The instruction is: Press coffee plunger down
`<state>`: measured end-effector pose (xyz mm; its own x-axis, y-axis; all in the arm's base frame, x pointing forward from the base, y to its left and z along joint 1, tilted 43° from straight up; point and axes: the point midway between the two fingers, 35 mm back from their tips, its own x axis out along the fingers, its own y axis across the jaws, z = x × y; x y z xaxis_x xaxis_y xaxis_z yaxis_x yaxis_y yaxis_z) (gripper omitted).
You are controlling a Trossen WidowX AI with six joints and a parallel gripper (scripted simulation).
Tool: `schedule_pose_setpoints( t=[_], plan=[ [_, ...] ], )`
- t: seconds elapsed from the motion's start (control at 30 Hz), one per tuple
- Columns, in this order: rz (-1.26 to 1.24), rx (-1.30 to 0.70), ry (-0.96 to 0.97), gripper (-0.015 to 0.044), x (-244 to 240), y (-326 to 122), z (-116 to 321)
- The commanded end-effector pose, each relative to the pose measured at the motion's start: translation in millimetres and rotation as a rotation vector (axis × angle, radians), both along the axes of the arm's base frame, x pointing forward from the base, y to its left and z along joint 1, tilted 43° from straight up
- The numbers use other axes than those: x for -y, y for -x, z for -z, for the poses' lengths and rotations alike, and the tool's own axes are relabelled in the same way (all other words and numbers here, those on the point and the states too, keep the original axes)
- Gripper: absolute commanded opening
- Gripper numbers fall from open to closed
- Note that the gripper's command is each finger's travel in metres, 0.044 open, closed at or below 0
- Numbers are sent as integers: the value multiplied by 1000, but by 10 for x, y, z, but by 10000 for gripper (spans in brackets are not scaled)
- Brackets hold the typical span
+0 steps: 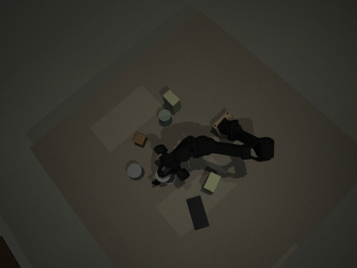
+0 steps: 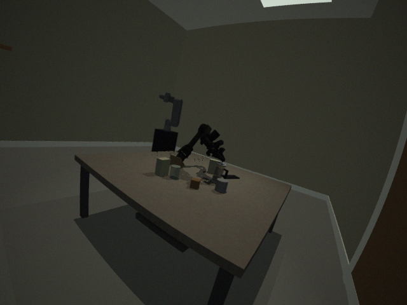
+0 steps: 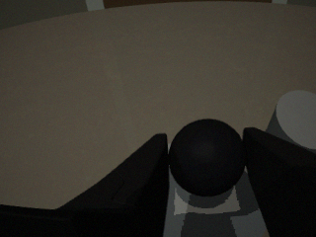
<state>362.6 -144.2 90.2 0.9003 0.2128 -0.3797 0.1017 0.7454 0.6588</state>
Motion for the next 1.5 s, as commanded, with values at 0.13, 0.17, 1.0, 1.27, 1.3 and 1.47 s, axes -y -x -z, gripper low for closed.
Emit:
schedule_pose_setpoints(
  t=[0.13,0.17,1.0,1.27,1.3,1.47],
  plan=[
    [-7,-11,-15,116,-25,-7,32],
    [-7,-11,-15,116,-26,-9,34],
    [-2,-2,-2,440,1,-7,7],
    [-6,-14,-5,440,275,107,-312],
    [-6,-16,-8,440,351,160,-428],
    [-7,-16,-13,440,456,269,-619]
  ],
)
